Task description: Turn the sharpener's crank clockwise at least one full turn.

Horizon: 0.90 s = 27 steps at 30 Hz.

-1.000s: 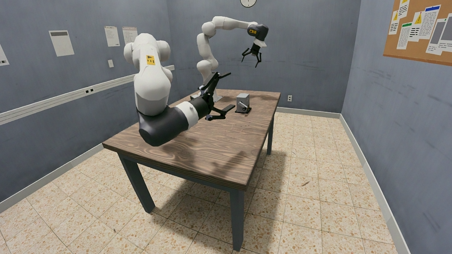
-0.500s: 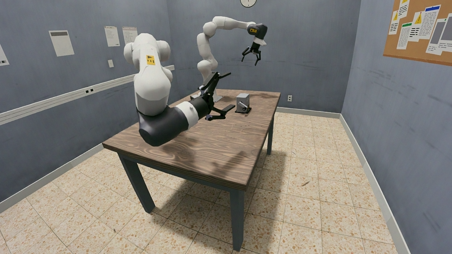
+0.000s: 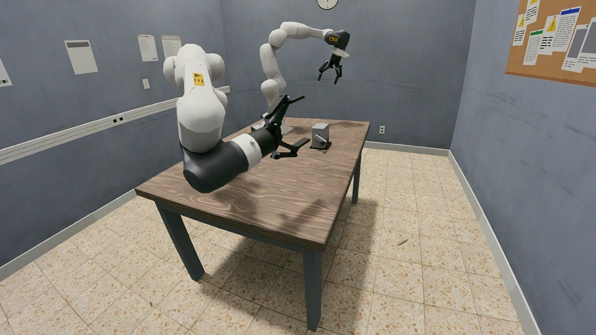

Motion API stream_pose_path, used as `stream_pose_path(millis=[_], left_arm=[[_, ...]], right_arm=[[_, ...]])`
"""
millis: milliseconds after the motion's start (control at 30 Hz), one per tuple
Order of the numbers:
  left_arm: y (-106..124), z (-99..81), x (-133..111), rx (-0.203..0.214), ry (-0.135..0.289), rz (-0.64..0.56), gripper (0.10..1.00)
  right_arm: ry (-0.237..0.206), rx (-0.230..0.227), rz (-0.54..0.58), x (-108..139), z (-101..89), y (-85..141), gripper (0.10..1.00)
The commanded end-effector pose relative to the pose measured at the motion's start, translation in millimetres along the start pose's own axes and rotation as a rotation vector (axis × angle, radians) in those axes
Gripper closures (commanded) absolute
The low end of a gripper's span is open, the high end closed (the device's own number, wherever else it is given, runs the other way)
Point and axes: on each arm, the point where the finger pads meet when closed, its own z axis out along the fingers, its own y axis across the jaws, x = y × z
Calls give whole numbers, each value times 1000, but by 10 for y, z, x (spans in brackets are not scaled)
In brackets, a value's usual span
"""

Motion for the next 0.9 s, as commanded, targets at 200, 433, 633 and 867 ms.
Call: stream_pose_path(millis=[200, 433, 633, 867], left_arm=[[-74, 33, -289, -3, 55, -183, 98], [-102, 61, -522, -8, 90, -285, 98], [-118, 89, -737, -12, 121, -378, 98], [-124, 121, -970, -17, 153, -476, 98]], right_arm=[[0, 0, 0, 0, 0, 1, 98], [0, 0, 0, 0, 0, 1, 98], [0, 0, 0, 0, 0, 1, 98], [0, 0, 0, 0, 0, 1, 98]])
